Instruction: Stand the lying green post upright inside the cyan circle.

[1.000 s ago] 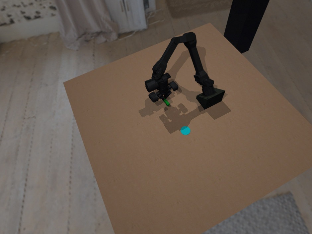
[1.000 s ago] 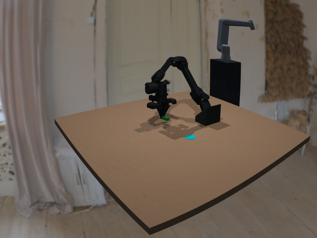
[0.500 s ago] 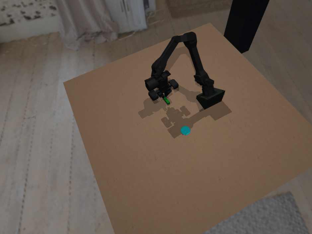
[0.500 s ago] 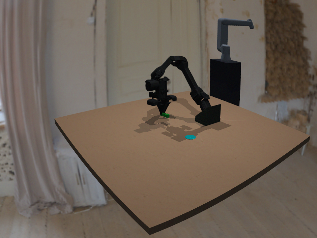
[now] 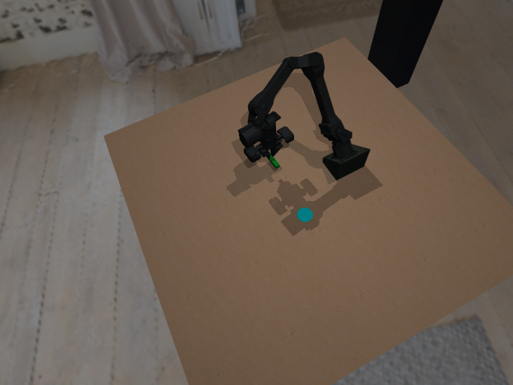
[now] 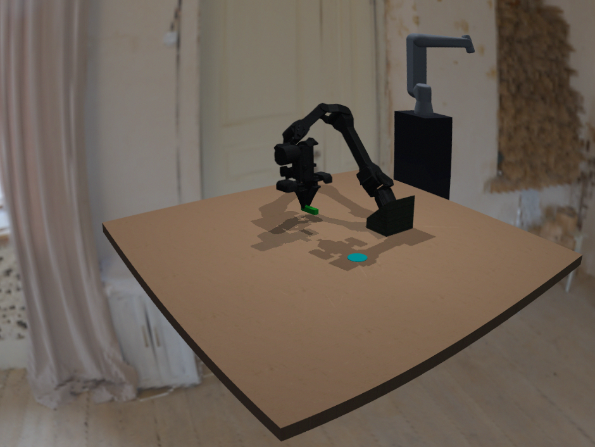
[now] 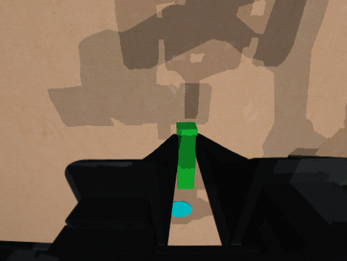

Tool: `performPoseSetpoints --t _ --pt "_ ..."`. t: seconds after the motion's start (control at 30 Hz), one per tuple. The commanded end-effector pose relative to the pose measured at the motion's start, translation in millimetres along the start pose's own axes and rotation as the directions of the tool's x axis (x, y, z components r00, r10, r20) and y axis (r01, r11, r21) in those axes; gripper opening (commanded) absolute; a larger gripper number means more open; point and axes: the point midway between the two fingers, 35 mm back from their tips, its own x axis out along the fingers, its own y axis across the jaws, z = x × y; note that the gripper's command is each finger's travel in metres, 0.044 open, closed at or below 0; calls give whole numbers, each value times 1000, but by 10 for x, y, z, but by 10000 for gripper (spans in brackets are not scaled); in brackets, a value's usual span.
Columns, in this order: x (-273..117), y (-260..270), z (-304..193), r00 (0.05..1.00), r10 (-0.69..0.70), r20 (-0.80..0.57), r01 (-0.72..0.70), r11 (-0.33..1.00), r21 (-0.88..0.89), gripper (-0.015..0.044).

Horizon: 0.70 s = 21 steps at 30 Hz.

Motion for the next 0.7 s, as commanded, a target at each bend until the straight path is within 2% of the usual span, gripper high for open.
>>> performPoseSetpoints --t 0.0,0.67 --pt "-72 20 24 1000 10 7 -10 1000 12 23" --pt "-340 -40 39 1000 0 24 -1 1000 15 23"
